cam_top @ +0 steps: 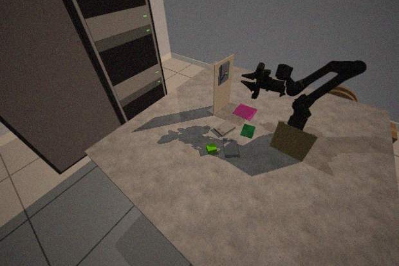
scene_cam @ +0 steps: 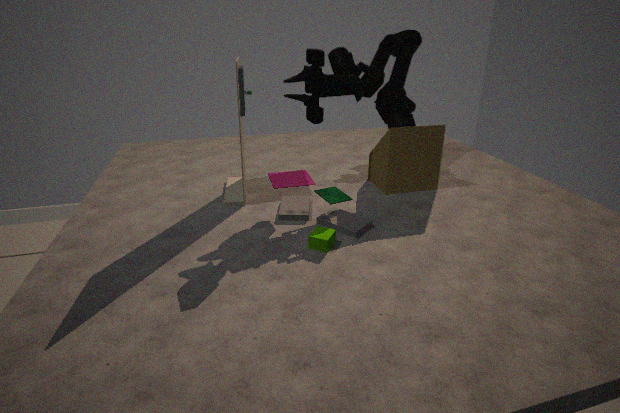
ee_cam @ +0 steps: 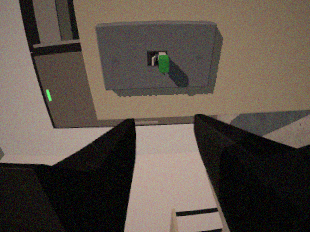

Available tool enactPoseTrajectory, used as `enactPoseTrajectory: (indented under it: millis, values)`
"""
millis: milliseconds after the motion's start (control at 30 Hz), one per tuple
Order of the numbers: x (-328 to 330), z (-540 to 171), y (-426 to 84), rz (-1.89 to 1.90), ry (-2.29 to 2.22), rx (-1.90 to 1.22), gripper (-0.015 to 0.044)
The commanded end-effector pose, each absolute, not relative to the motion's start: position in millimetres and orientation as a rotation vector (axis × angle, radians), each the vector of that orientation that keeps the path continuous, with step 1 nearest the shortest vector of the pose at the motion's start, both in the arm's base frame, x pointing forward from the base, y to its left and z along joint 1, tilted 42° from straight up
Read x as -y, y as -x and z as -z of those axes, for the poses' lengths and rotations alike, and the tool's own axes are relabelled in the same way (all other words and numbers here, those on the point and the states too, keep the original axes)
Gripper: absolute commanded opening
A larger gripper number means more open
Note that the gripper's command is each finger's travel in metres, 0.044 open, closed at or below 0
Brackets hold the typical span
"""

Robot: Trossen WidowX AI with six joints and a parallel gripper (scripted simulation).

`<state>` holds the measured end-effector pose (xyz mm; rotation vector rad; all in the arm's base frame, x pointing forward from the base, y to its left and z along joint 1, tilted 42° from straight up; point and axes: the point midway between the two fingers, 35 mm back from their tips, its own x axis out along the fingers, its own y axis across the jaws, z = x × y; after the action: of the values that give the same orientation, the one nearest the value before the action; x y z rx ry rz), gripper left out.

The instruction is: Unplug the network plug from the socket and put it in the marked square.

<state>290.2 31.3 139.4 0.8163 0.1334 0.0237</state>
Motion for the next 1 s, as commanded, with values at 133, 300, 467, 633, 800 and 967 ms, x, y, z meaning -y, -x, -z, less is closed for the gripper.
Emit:
enactPoseTrajectory:
  millis: [133,300,467,633,800,967]
  values:
    - [-29,-138,-306,-0.027,-0.833,-0.135,0.0156]
    - [-27,-137,-316,-0.031,-0.840,-0.131,0.0156]
    - [-26,-135,-324,-0.034,-0.846,-0.128,0.0156]
    - [-25,-136,-328,-0.034,-0.846,-0.128,0.0156]
    - [-25,-137,-336,-0.034,-0.846,-0.127,0.0156]
    - [-24,-138,-343,-0.035,-0.846,-0.127,0.0156]
